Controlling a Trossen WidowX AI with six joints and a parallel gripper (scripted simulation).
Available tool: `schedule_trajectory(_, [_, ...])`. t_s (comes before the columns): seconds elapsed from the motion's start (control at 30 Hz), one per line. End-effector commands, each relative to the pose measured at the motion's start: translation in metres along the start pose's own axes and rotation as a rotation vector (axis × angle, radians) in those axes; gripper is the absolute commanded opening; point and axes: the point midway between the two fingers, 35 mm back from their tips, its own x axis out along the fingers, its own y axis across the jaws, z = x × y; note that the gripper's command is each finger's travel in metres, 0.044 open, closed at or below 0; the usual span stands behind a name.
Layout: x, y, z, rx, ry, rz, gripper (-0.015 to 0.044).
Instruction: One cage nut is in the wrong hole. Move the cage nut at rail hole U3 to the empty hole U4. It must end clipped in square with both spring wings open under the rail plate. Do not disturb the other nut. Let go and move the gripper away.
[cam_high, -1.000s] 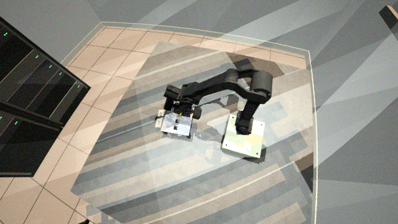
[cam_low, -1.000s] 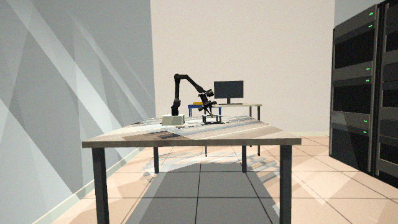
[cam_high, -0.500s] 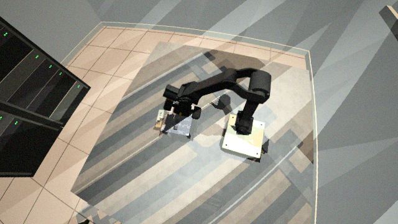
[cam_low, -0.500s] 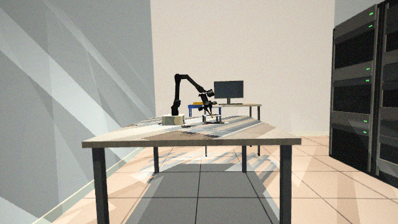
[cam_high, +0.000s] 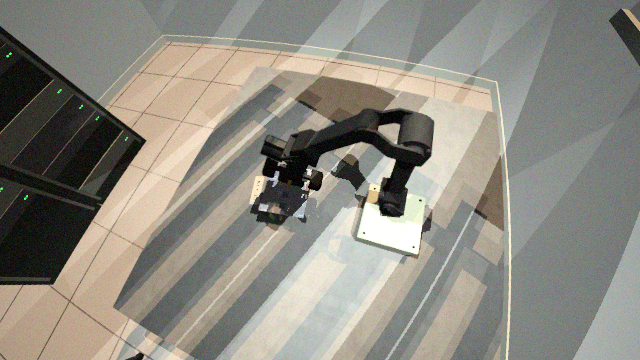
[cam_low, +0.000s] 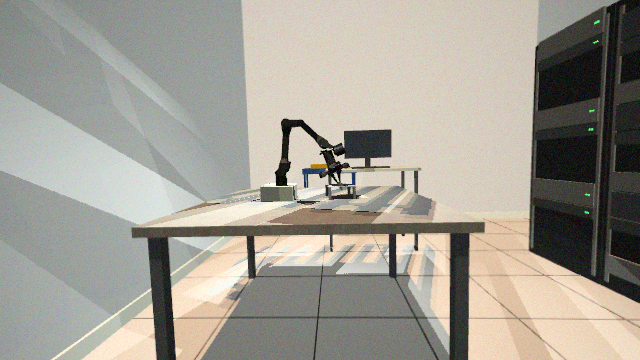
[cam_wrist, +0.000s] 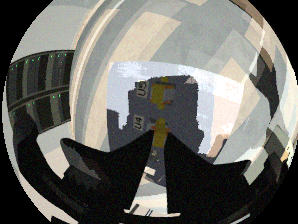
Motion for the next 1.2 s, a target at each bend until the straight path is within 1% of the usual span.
schedule_trajectory(0.0, [-0.0005,0.0013,0.0011,-0.006,-0.006,-0.003,0.0036])
schedule_trajectory(1.17, [-0.0005,0.0037,0.0009,-0.004,-0.005,-0.057,0.0036])
